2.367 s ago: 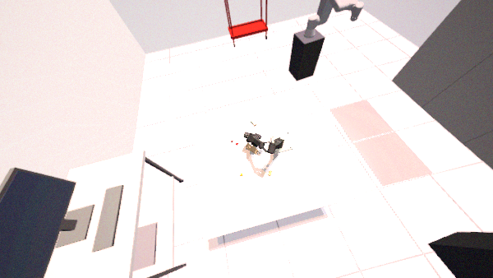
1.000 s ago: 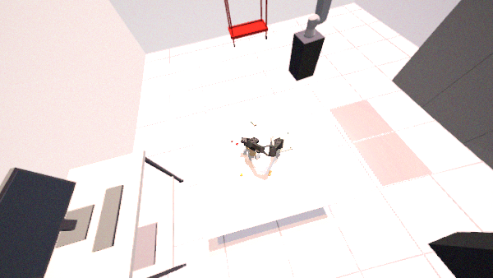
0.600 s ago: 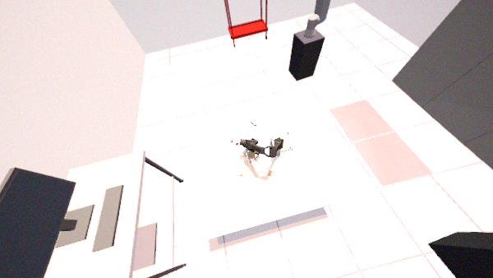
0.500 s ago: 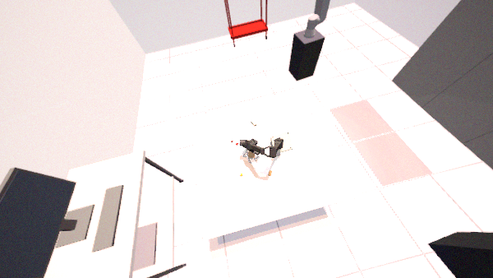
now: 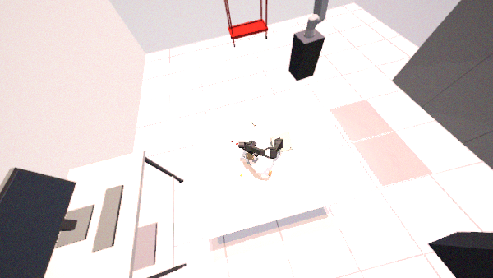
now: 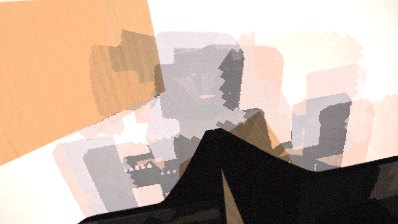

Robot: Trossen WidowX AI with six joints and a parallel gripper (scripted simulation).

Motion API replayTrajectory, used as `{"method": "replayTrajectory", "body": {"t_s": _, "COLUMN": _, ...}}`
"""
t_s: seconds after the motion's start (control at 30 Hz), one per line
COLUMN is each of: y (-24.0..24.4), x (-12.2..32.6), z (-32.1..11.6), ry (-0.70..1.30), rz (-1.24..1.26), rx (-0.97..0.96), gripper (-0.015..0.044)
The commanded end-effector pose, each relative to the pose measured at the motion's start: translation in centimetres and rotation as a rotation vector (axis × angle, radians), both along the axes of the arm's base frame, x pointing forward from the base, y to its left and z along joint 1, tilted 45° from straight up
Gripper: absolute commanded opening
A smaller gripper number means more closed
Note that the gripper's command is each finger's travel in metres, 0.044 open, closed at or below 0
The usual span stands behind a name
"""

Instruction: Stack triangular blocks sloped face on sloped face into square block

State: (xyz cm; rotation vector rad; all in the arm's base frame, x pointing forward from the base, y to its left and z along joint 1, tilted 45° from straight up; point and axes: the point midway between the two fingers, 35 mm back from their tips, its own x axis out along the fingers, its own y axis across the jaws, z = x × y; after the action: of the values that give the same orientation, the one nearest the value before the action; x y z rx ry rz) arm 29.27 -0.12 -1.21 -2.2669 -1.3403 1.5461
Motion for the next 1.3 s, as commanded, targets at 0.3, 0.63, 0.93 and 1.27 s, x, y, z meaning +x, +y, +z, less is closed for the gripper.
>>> {"method": "replayTrajectory", "body": {"t_s": 0.3, "y": 0.7, "x": 1.7, "z": 1.1, "ry": -0.008, "rz": -0.002, "rx": 0.002, "gripper": 0.0000}}
{"method": "replayTrajectory", "body": {"t_s": 0.63, "y": -5.1, "x": 0.4, "z": 6.4, "ry": 0.000, "rz": -0.001, "rx": -0.004, "gripper": 0.0000}}
{"method": "replayTrajectory", "body": {"t_s": 0.93, "y": -4.7, "x": 0.9, "z": 5.9, "ry": -0.045, "rz": 0.040, "rx": -0.008, "gripper": 0.0210}}
{"method": "replayTrajectory", "body": {"t_s": 1.27, "y": -5.1, "x": 3.7, "z": 7.2, "ry": -0.649, "rz": 0.745, "rx": -0.028, "gripper": 0.0440}}
